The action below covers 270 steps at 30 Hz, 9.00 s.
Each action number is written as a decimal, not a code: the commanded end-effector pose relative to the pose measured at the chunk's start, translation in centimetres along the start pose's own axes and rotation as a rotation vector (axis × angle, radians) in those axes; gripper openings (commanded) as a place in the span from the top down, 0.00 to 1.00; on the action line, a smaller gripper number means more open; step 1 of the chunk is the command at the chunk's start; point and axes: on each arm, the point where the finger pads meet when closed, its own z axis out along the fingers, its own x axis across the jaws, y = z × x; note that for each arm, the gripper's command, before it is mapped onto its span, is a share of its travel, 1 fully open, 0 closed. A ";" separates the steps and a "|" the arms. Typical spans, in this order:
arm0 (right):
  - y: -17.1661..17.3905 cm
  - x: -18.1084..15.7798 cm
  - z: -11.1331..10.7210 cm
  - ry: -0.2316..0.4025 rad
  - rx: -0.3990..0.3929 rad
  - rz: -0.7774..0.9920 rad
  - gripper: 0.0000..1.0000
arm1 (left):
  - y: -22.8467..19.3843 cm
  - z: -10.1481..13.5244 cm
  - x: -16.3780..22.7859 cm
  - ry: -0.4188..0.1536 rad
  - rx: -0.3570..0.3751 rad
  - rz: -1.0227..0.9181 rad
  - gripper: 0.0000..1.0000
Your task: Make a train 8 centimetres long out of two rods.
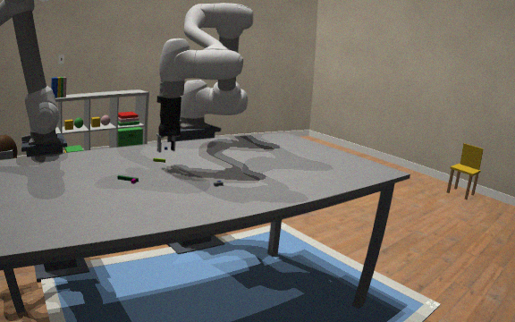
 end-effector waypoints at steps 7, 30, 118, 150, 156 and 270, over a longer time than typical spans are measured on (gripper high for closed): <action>0.0 0.0 0.0 0.000 -0.001 0.000 0.00 | 0.0 -0.1 0.0 -0.001 -0.001 0.000 0.00; 0.0 0.0 0.0 0.000 -0.001 0.000 0.00 | 0.0 -0.1 0.0 -0.001 -0.001 0.000 0.00; 0.0 0.0 0.0 0.000 -0.001 0.000 0.00 | -19.9 -0.1 -0.1 0.001 -0.001 1.567 0.00; 0.0 0.0 0.0 0.000 -0.001 0.000 0.00 | -20.0 -0.1 -0.1 0.001 -0.001 1.570 0.00; 0.0 0.0 0.0 0.000 -0.001 0.000 0.00 | -20.0 -0.1 -0.1 0.001 -0.001 1.570 0.00; 0.0 0.0 0.0 0.000 -0.001 0.000 0.00 | 20.5 -1.2 5.3 0.003 -0.001 2.952 0.00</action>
